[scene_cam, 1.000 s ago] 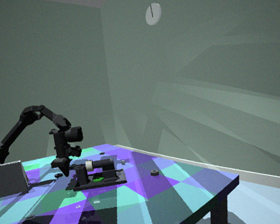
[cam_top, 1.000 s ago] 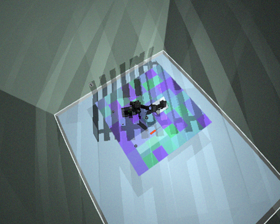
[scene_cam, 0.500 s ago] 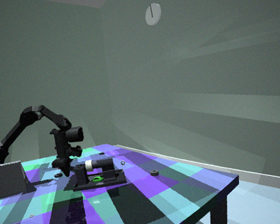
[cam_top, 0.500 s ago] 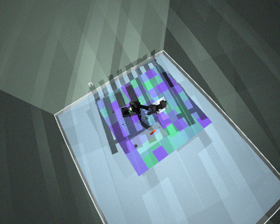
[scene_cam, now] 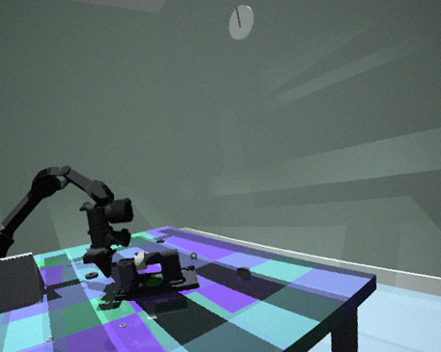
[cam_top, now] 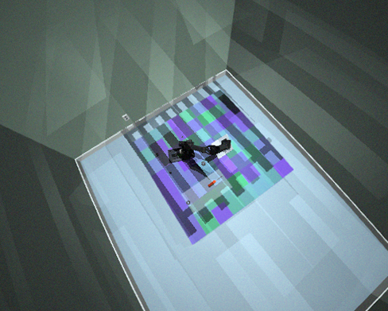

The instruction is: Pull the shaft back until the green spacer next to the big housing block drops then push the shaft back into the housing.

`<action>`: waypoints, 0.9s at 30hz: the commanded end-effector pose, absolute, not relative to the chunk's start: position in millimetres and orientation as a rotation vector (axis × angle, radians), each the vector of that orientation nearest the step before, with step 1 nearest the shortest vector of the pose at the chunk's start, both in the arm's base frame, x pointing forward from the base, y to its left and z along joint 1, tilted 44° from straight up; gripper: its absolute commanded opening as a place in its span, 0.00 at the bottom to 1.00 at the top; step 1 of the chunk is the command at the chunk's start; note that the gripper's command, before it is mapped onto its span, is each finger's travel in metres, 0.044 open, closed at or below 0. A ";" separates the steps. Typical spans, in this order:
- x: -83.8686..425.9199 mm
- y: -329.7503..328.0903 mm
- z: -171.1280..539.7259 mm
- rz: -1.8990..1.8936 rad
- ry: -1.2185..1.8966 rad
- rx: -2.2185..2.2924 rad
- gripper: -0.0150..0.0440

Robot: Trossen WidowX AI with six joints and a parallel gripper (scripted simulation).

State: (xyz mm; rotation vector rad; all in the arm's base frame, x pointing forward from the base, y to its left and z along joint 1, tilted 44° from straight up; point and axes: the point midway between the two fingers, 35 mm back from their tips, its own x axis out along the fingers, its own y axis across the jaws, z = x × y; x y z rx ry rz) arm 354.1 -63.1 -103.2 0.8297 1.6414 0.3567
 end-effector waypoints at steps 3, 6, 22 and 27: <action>359.1 -64.7 -102.7 0.356 1.631 0.828 0.25; 360.0 -64.9 -102.9 0.356 1.631 0.828 0.25; 364.3 -65.9 -103.9 0.356 1.630 0.828 0.25; 365.7 -66.2 -104.2 0.356 1.630 0.828 0.25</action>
